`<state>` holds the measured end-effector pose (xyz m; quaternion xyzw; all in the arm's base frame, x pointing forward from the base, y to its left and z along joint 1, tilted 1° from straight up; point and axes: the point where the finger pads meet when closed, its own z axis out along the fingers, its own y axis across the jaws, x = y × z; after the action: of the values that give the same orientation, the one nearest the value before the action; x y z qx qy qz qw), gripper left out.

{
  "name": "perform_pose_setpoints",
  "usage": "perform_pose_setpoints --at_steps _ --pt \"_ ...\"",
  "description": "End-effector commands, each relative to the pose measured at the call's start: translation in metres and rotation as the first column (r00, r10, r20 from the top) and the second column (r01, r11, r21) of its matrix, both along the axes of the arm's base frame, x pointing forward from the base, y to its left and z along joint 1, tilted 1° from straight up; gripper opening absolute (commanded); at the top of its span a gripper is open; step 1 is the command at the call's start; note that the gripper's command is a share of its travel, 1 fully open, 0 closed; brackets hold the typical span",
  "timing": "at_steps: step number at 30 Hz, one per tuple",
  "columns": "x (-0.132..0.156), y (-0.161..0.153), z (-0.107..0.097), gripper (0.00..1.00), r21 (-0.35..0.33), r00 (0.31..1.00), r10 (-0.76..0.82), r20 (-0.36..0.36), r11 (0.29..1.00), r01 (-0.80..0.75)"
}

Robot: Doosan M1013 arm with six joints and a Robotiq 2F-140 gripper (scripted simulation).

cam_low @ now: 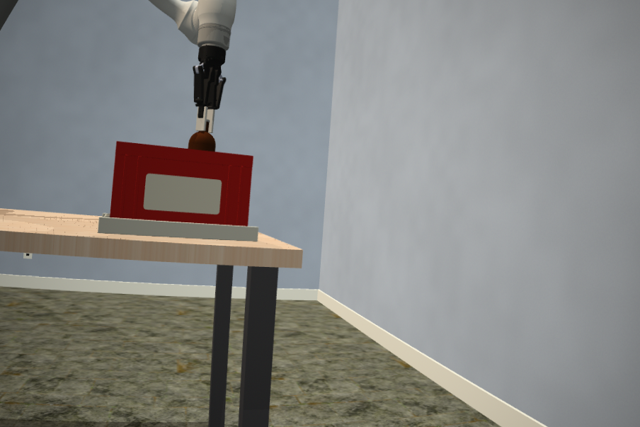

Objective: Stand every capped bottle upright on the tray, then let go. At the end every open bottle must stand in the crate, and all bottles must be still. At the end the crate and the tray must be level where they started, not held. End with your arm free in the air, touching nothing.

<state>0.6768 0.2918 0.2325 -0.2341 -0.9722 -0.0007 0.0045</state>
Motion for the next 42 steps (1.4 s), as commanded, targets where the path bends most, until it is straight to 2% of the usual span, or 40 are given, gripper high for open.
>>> perform_pose_setpoints --at_steps 1,22,25,39,42 --pt "0.000 0.000 -0.007 0.00 0.000 1.000 0.000 0.000 1.000 0.000" --pt "0.000 0.000 -0.043 0.00 0.000 1.000 0.000 0.000 1.000 0.000" --pt "0.000 0.000 -0.043 0.00 0.000 1.000 0.000 0.000 1.000 0.000" --pt "-0.001 0.000 -0.071 0.00 0.000 1.000 0.000 0.000 1.000 0.000" --pt "-0.001 0.000 -0.072 0.00 0.000 1.000 0.000 0.000 1.000 0.000"
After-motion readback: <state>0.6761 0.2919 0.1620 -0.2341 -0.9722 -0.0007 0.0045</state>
